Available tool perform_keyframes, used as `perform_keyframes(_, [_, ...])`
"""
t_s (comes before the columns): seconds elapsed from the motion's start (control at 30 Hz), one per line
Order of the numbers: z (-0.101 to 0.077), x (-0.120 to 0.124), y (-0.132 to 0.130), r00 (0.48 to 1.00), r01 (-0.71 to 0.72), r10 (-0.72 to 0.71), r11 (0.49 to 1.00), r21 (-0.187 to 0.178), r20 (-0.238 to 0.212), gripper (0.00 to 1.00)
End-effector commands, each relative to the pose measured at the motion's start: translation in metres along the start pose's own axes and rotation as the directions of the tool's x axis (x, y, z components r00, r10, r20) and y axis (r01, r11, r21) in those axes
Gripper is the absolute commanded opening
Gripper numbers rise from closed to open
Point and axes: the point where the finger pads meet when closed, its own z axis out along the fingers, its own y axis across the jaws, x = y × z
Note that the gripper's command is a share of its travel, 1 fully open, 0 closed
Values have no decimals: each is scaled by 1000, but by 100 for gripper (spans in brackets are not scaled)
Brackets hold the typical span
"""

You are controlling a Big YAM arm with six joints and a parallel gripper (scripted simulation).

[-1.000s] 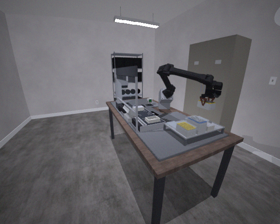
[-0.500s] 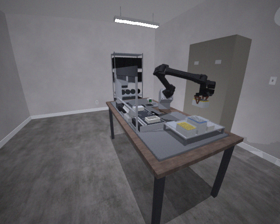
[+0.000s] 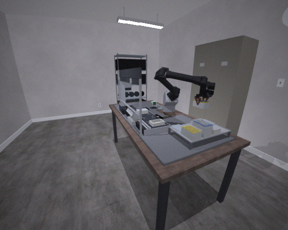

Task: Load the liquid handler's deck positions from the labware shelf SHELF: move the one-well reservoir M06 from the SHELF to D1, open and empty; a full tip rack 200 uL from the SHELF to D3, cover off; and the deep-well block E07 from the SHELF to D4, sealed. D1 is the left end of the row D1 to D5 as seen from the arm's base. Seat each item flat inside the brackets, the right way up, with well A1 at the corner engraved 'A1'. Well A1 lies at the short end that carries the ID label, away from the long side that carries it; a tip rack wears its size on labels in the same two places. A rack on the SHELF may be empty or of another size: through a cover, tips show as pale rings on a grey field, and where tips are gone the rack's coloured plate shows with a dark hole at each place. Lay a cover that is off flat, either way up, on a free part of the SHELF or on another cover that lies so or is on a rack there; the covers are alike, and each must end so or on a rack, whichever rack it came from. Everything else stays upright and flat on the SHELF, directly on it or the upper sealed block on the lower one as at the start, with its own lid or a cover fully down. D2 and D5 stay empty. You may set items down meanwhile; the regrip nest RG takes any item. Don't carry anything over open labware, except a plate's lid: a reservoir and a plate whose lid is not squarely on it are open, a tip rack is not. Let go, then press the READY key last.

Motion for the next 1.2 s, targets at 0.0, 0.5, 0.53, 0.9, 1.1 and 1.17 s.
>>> perform_keyframes(0.0, [-10,10,-3,999,-38,39,999,-25,18,0])
perform_keyframes(0.5, [-17,39,-4,997,-72,73,996,-43,30,0])
perform_keyframes(0.53, [-16,38,-4,996,-78,79,996,-43,31,0])
perform_keyframes(0.9, [-5,52,-49,999,-48,48,999,-17,17,0])
perform_keyframes(1.1, [-7,49,-81,998,-54,55,998,-18,25,0])
perform_keyframes(1.17, [-8,48,-92,998,-56,57,998,-17,28,0])
